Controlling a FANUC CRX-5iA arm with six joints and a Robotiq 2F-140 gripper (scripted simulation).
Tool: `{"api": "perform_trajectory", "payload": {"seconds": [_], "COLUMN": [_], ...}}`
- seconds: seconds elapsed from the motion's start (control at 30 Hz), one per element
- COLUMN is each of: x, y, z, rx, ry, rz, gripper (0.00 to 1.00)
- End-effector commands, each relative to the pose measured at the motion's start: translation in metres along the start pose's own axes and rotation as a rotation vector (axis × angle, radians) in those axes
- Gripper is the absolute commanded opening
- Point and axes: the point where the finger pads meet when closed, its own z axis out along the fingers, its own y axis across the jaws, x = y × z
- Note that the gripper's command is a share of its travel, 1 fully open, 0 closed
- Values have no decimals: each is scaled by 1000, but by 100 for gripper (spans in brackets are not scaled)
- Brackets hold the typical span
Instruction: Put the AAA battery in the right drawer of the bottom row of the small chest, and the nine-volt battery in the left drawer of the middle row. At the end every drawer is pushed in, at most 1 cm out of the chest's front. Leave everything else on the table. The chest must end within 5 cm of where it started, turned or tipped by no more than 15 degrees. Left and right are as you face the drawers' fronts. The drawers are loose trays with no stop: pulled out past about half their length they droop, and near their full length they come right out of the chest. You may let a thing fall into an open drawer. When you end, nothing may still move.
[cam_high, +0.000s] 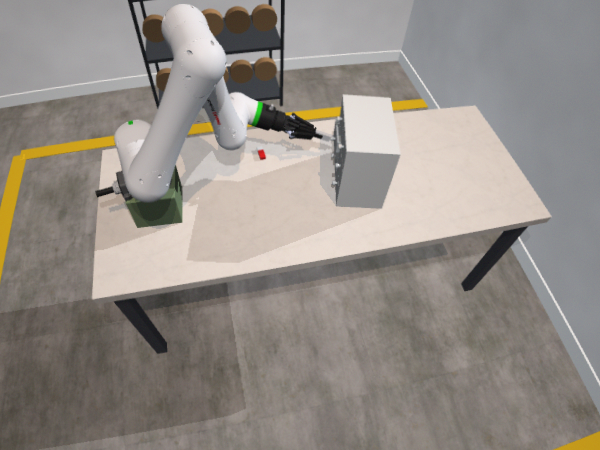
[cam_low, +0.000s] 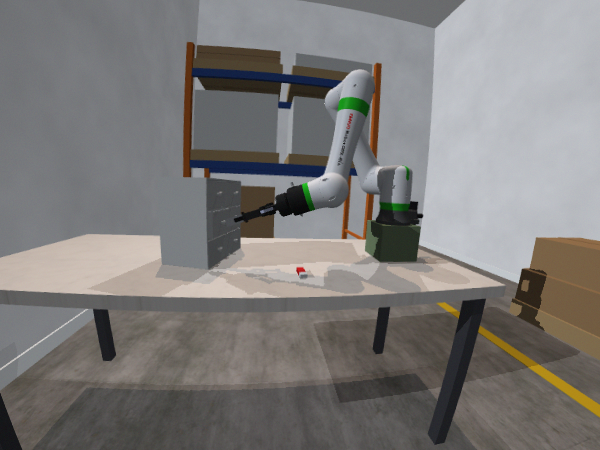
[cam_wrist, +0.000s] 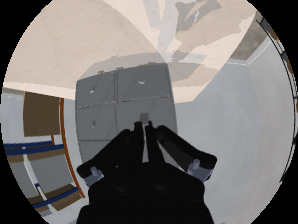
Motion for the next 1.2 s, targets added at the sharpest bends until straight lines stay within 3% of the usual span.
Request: {"api": "perform_trajectory", "payload": {"seconds": [0.0,1.17], "x": [-1,-5], "y": [0,0], "z": [3,12], "rx": [0,0], "ry": [0,0], "rz": [0,0], "gripper": [0,0]}}
